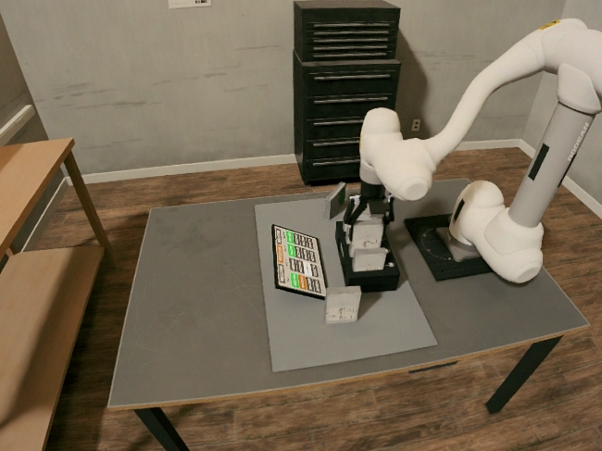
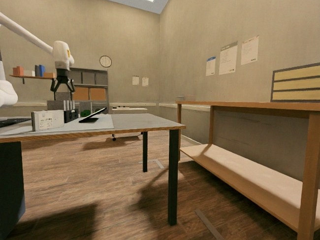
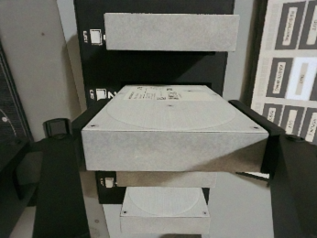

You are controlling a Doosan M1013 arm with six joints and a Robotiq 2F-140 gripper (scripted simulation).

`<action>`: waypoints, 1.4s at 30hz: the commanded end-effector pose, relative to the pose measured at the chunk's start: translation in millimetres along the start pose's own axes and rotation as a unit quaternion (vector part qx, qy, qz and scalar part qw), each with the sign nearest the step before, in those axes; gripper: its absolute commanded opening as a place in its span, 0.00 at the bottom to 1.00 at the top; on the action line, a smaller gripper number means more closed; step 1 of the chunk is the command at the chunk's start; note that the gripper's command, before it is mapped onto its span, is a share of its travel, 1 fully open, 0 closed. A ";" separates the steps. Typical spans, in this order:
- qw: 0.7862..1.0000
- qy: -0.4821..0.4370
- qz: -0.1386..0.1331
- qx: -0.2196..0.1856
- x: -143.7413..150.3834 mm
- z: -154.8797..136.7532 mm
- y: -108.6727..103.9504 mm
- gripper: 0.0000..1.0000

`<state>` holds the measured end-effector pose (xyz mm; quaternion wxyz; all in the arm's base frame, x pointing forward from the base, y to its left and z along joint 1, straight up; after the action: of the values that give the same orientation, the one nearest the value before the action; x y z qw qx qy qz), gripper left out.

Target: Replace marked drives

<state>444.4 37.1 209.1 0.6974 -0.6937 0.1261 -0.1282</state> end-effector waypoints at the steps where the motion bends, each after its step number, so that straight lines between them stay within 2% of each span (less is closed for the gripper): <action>1: 1.000 0.000 0.000 0.000 0.3 0.2 -0.5 0.10; 29: 1.000 0.000 0.000 0.000 0.3 0.2 5.3 0.10; 42: 1.000 0.000 0.000 0.000 0.3 0.2 14.3 0.10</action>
<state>444.4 37.2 195.7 0.6974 -0.6937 0.1261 -0.1282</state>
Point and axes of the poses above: the point where the finger pads meet when closed, its own y axis out along the fingers, its own x axis across the jaws, z = x × y, the point moved 4 cm from there along -y, back along the fingers, and after that the axes turned 14 degrees about y, right-handed, at the moved point
